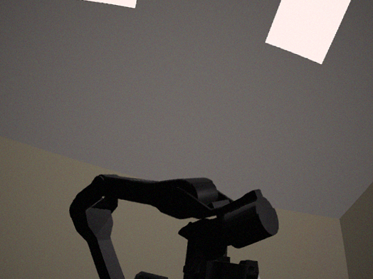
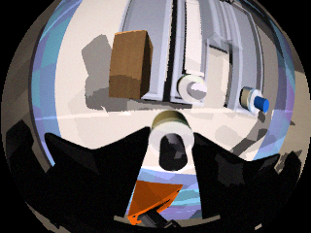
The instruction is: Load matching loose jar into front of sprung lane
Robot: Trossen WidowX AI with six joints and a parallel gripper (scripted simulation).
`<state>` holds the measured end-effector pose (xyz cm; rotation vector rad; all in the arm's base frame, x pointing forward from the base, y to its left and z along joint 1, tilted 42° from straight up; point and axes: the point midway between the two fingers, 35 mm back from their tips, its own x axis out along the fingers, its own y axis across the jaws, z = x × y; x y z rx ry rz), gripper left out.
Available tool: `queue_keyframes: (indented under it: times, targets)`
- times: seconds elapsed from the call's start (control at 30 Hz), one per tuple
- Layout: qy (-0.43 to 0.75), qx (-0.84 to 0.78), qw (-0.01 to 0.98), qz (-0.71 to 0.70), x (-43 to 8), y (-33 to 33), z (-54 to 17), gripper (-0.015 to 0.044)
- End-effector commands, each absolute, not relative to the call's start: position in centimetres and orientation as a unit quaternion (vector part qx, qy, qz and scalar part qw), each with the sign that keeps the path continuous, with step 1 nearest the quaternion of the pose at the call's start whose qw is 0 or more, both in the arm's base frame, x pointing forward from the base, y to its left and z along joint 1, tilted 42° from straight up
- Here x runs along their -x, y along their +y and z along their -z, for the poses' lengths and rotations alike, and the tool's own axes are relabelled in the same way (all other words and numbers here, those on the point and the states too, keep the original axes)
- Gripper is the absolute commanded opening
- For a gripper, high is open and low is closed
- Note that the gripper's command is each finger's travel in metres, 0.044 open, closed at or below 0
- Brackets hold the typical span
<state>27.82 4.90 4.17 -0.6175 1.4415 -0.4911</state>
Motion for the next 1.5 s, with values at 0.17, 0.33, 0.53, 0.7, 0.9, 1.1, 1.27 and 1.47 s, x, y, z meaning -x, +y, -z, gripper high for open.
queue_keyframes:
  times: [0.17, 0.33, 0.53, 0.7, 0.9, 1.1, 1.27, 1.47]
  targets:
    - [0.644, 0.288, 0.675, 0.215, -27.6, 1.8, -4.7, 0.0]
    - [0.644, 0.288, 0.675, 0.215, -27.9, 1.0, -3.7, 0.0]
    - [0.644, 0.288, 0.675, 0.215, -28.1, 0.4, -3.1, 0.0]
    - [0.644, 0.288, 0.675, 0.215, -28.1, 0.4, -3.1, 0.0]
    - [0.644, 0.288, 0.675, 0.215, -28.3, 0.4, -3.1, 0.0]
    - [0.644, 0.288, 0.676, 0.215, -28.6, 0.5, -3.1, 0.0]
    - [0.644, 0.288, 0.676, 0.215, -28.7, 0.5, -3.1, 0.0]
    - [0.644, 0.288, 0.676, 0.215, -29.0, 0.5, -3.1, 0.0]
